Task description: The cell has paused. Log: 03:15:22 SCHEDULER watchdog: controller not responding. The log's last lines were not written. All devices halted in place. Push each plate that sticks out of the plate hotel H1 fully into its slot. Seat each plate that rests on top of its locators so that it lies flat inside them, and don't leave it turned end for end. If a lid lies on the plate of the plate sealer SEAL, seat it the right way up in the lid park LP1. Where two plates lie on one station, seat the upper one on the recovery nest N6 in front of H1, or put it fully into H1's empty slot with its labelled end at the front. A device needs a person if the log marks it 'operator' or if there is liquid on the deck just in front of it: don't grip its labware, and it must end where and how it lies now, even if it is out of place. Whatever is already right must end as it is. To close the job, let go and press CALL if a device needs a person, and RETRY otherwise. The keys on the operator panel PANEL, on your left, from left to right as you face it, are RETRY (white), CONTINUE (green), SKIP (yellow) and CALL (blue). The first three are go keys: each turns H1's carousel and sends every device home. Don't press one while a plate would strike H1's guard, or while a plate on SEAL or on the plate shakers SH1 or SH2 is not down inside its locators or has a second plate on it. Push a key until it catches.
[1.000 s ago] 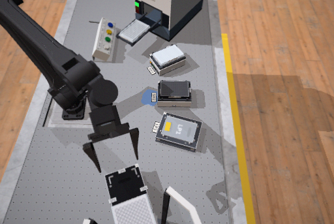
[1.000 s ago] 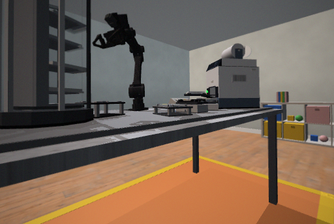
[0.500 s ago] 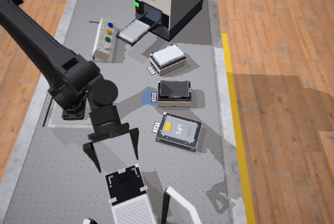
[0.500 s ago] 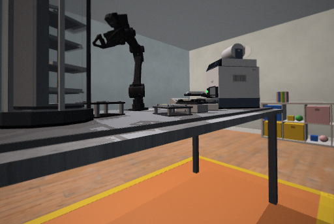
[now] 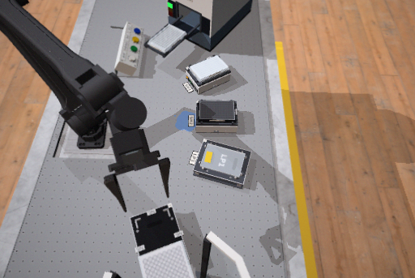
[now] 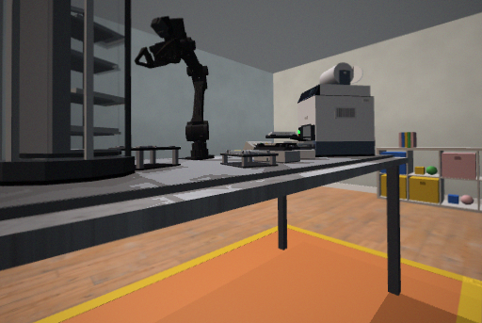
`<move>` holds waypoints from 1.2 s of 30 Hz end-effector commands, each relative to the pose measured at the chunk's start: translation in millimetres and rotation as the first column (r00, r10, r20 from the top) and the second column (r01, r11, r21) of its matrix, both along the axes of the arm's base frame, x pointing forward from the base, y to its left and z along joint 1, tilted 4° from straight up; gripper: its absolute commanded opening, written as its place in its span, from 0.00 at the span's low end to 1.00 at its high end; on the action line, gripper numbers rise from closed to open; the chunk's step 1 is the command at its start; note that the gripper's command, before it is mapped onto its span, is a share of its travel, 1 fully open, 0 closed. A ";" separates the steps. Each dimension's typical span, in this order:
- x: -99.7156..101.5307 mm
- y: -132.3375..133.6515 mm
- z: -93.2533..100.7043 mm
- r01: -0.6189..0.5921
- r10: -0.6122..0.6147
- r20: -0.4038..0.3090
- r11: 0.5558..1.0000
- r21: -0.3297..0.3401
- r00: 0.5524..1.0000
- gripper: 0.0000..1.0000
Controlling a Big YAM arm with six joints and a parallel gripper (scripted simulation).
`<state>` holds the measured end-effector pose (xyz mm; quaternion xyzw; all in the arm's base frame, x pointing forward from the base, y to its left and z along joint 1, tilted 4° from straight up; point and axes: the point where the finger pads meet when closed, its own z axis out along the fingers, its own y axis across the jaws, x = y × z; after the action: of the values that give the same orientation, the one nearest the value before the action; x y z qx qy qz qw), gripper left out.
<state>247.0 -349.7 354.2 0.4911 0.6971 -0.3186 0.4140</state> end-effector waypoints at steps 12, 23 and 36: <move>7.9 1.9 91.6 -0.003 0.005 0.047 0.999 -0.037 0.999 0.70; 5.6 3.4 61.0 -0.004 0.004 0.016 1.000 -0.009 1.000 0.48; 5.6 3.4 61.0 -0.004 0.004 0.016 1.000 -0.009 1.000 0.26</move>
<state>248.6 -346.2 418.1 0.4892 0.6933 -0.3203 0.4213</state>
